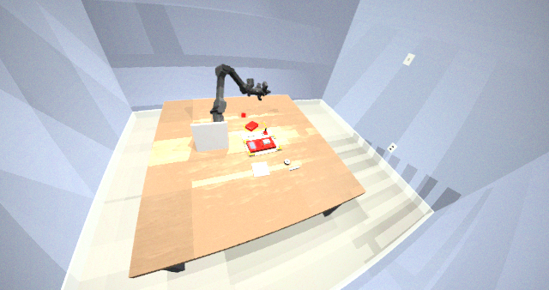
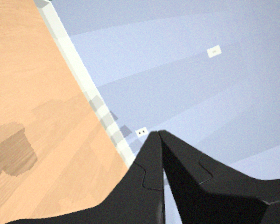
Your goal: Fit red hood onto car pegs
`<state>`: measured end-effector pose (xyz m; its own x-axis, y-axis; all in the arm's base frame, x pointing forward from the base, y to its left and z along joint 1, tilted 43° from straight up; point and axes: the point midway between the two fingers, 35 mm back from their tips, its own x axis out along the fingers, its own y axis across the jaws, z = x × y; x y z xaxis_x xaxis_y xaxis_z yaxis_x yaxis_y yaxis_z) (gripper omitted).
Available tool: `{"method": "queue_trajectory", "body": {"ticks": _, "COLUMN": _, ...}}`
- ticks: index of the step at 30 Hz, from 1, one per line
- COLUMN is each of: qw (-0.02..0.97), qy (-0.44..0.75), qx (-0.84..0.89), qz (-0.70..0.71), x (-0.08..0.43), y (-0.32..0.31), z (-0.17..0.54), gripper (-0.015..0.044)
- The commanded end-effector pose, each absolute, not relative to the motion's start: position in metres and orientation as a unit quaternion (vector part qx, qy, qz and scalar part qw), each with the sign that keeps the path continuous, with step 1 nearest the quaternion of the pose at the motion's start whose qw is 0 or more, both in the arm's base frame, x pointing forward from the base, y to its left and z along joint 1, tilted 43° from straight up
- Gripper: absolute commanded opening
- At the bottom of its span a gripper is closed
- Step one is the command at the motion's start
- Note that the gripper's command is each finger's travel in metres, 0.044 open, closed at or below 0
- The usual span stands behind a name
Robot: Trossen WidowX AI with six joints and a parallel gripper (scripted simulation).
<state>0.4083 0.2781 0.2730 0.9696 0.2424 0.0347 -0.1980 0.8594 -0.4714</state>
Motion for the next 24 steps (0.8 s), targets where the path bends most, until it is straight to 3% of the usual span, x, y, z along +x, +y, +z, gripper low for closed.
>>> {"method": "queue_trajectory", "body": {"ticks": 1, "qw": 0.962, "qy": -0.043, "qx": -0.242, "qz": 0.118, "x": 0.409, "y": 0.278, "z": 0.271, "gripper": 0.0026}}
{"method": "queue_trajectory", "body": {"ticks": 8, "qw": 0.91, "qy": 0.121, "qx": -0.289, "qz": 0.274, "x": 0.401, "y": 0.259, "z": 0.172, "gripper": 0.021}}
{"method": "queue_trajectory", "body": {"ticks": 17, "qw": 0.797, "qy": 0.375, "qx": -0.185, "qz": 0.436, "x": 0.322, "y": 0.211, "z": 0.071, "gripper": 0.044}}
{"method": "queue_trajectory", "body": {"ticks": 24, "qw": 0.693, "qy": 0.526, "qx": -0.011, "qz": 0.493, "x": 0.252, "y": 0.182, "z": 0.051, "gripper": 0.044}}
